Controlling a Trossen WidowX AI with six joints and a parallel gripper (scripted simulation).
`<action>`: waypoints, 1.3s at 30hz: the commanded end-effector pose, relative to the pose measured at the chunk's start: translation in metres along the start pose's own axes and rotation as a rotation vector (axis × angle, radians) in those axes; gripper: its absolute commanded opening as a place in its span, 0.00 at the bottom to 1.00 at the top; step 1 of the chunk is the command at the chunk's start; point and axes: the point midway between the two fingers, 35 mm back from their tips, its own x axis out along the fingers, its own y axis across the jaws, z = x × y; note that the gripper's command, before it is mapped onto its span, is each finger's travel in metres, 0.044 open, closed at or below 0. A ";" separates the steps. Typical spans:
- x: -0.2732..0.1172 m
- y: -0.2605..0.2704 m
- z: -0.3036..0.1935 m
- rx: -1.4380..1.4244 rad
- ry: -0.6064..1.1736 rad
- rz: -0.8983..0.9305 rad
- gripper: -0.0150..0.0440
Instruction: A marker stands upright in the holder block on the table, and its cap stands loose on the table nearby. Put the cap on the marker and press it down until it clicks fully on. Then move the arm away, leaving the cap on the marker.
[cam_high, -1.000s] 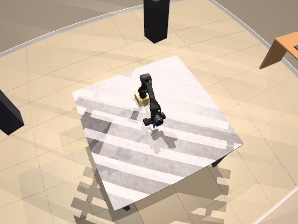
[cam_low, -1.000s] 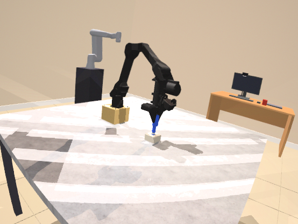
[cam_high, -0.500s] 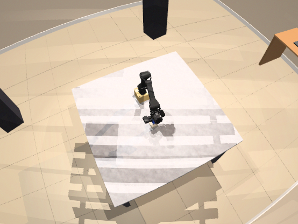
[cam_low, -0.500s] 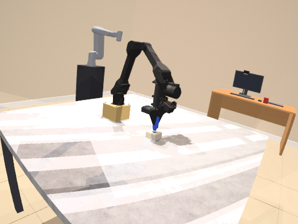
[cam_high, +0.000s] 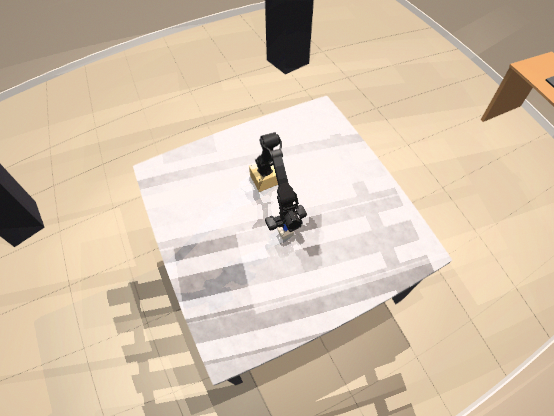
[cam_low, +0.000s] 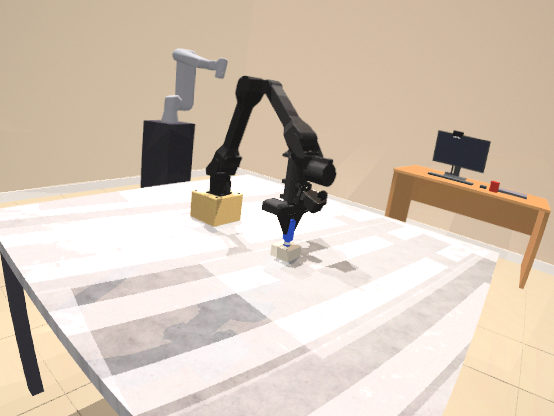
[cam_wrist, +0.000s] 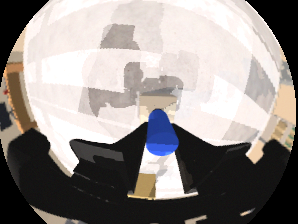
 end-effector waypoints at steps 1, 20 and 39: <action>0.000 0.000 0.000 0.000 0.000 0.000 0.39; -0.027 0.000 0.003 0.000 0.000 0.000 1.00; -0.066 0.003 0.001 -0.037 -0.001 -0.002 0.56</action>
